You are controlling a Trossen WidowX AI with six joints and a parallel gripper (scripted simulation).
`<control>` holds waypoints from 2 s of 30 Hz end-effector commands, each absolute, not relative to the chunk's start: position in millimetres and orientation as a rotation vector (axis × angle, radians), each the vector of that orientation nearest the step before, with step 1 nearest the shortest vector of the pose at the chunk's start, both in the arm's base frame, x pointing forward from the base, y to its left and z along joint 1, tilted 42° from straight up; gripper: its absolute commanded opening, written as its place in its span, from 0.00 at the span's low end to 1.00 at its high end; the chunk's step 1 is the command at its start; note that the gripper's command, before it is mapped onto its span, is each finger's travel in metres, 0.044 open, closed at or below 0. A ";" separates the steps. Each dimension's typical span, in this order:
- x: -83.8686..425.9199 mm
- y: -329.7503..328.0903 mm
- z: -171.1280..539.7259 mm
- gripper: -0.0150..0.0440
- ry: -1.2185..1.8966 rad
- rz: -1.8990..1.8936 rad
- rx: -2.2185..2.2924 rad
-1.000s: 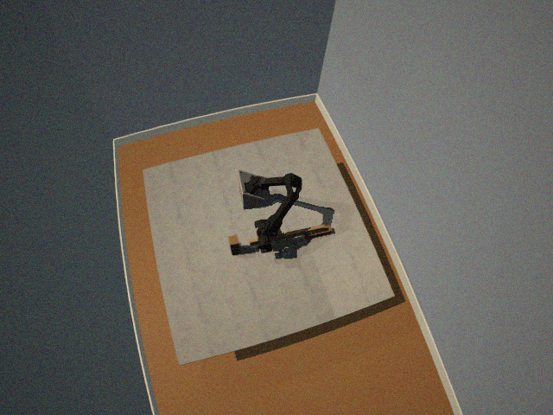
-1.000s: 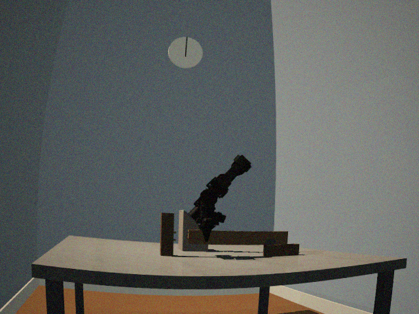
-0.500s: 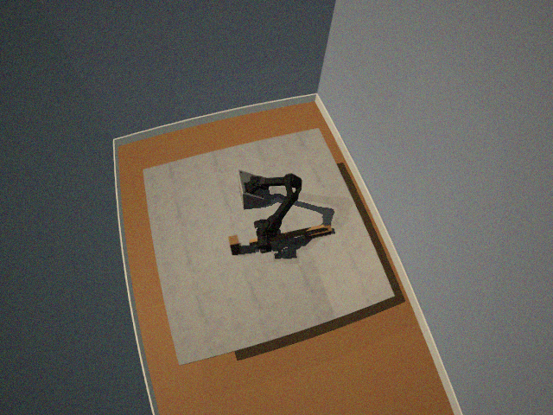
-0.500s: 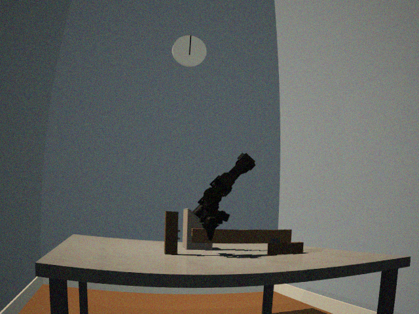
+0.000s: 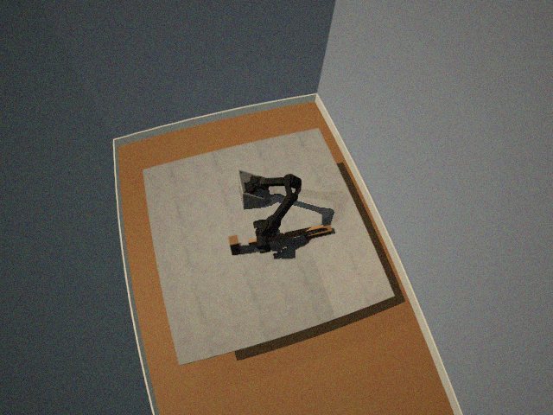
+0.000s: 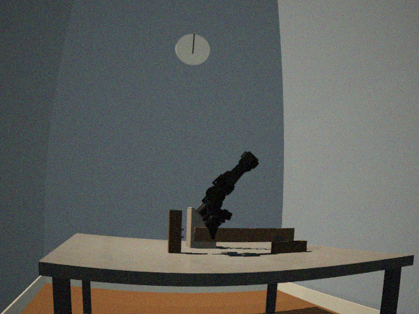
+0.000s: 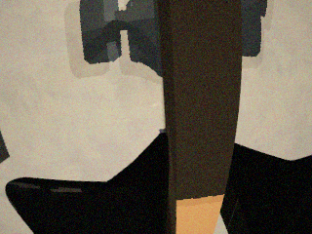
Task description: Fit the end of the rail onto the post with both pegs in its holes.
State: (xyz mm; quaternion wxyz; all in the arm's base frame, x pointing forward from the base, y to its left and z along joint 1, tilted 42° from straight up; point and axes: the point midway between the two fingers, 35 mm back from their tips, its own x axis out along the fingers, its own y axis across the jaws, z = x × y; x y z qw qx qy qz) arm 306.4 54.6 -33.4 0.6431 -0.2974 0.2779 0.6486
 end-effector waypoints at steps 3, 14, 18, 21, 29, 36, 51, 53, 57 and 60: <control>307.6 50.3 -34.3 0.25 0.633 1.472 -0.683; 308.1 46.9 -35.3 0.25 0.634 1.472 -0.683; 308.4 45.7 -35.6 0.25 0.634 1.472 -0.683; 308.6 44.7 -35.9 0.25 0.634 1.472 -0.683; 309.1 42.6 -37.1 0.25 0.634 1.472 -0.683; 309.5 41.2 -38.9 0.25 0.634 1.472 -0.684; 309.8 38.8 -42.9 0.25 0.634 1.472 -0.684; 309.9 38.3 -43.3 0.25 0.634 1.472 -0.684; 310.0 37.1 -43.9 0.25 0.634 1.472 -0.684; 310.0 36.3 -44.3 0.25 0.634 1.472 -0.684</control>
